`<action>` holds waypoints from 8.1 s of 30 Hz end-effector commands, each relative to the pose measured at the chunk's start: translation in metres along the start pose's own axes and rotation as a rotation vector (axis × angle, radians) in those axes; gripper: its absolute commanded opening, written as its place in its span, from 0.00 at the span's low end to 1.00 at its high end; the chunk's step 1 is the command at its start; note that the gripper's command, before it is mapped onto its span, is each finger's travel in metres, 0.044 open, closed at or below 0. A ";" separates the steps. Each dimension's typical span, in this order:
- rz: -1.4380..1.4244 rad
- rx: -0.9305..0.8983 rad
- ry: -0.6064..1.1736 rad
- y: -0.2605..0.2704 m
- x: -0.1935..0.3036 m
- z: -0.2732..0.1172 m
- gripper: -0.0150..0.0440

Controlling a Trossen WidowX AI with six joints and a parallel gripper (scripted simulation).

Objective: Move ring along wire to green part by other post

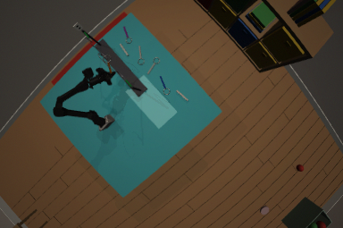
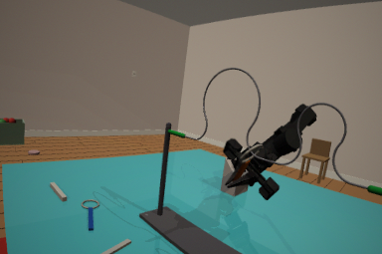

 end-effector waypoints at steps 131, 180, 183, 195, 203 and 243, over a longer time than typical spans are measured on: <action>-0.529 0.280 0.097 -0.136 -0.089 -0.072 0.00; 0.007 -0.005 -0.005 -0.124 -0.084 -0.067 0.00; 0.040 -0.023 -0.011 -0.124 -0.084 -0.067 0.00; 0.172 -0.092 -0.037 -0.120 -0.084 -0.066 0.00; 0.260 -0.138 -0.054 -0.118 -0.084 -0.066 0.00; 0.699 -0.368 -0.140 -0.108 -0.088 -0.066 0.00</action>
Point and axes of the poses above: the point midway between the two fingers, 35 mm back from their tips, its own z axis out along the fingers, its own y axis across the jaws, x = y × z, the point moved 3 cm from there along -z, back along the fingers, and after that the axes turned 7 degrees about -z, right-handed, at the moved point
